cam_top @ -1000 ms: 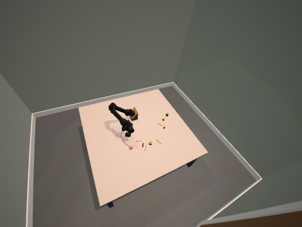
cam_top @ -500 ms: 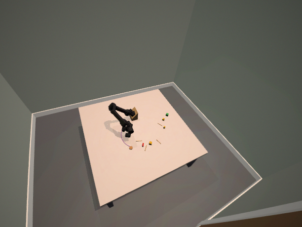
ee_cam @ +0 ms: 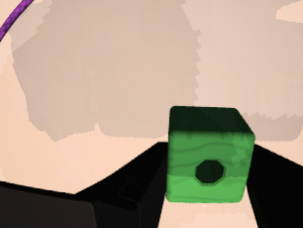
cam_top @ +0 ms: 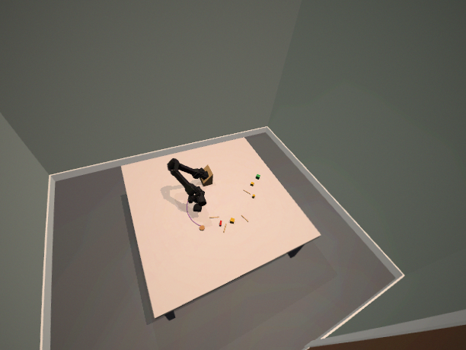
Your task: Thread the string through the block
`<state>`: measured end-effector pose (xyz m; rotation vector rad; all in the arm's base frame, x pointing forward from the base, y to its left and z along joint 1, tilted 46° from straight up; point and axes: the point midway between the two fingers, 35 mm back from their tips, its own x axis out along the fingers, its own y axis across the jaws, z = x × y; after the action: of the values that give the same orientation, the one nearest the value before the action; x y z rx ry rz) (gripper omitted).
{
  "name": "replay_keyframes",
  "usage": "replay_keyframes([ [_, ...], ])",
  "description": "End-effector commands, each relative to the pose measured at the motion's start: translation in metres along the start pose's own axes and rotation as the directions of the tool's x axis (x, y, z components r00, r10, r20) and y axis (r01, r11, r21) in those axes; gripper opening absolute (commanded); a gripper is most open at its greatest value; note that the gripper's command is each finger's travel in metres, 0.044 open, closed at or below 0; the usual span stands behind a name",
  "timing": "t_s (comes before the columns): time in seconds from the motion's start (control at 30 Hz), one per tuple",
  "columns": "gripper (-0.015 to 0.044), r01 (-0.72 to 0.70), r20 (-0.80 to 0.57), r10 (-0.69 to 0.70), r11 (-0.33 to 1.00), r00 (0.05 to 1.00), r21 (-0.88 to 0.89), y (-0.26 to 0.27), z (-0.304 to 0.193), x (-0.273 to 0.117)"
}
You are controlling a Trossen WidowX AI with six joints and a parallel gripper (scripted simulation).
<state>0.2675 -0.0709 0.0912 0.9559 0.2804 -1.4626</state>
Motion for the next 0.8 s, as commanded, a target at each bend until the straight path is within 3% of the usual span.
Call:
replay_keyframes([
  [0.0, 0.0, 0.0, 0.0, 0.0, 1.0, 1.0, 0.0, 0.0, 0.0, 0.0],
  [0.77, 0.0, 0.0, -0.001, 0.0, 1.0, 1.0, 0.0, 0.0, 0.0, -0.013],
])
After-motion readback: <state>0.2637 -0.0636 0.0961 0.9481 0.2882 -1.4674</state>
